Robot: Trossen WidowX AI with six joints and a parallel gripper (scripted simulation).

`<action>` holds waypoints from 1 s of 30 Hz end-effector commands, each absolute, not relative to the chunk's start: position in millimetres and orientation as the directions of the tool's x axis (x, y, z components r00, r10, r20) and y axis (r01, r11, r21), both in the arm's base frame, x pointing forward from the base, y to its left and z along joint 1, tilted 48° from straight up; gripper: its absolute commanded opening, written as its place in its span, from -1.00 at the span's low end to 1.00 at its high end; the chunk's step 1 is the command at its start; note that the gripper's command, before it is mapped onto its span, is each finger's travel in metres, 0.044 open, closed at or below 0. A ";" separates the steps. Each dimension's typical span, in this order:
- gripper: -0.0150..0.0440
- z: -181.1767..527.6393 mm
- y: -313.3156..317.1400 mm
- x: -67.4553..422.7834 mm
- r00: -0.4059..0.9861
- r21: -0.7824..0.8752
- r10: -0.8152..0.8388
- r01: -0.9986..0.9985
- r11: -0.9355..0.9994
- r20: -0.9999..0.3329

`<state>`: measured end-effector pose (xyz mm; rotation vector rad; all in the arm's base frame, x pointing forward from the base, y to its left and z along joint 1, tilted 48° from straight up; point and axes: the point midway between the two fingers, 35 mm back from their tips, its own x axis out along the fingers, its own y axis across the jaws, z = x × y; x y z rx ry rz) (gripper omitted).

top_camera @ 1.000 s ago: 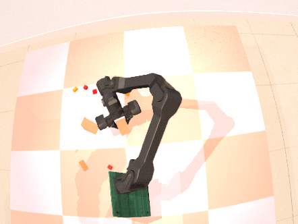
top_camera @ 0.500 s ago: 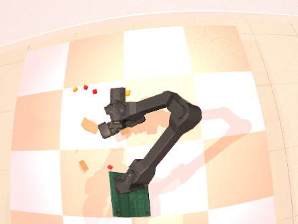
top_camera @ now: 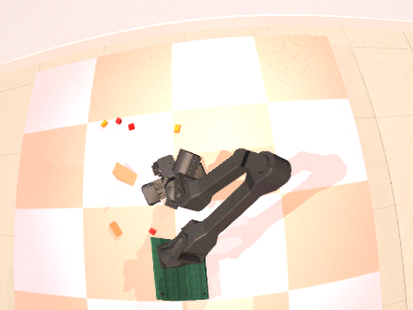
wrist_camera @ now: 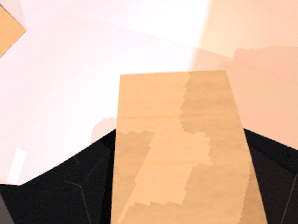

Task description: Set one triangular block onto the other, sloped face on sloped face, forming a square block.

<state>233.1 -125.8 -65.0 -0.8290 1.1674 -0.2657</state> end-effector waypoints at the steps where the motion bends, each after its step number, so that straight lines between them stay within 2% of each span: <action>1: -0.49 -62.5 -127.0 220.7 0.520 -0.697 -0.519 -0.235 0.677 -0.679; 6: -0.49 -61.3 -129.2 212.3 0.612 -0.700 -0.456 -0.237 0.674 -0.646; 7: -0.40 -65.5 -127.9 225.6 0.516 -0.691 -0.519 -0.224 0.687 -0.682; 23: 1.00 -65.5 -127.9 225.6 0.516 -0.691 -0.519 -0.224 0.687 -0.682; 30: 1.00 -65.5 -127.9 225.6 0.516 -0.691 -0.519 -0.224 0.687 -0.682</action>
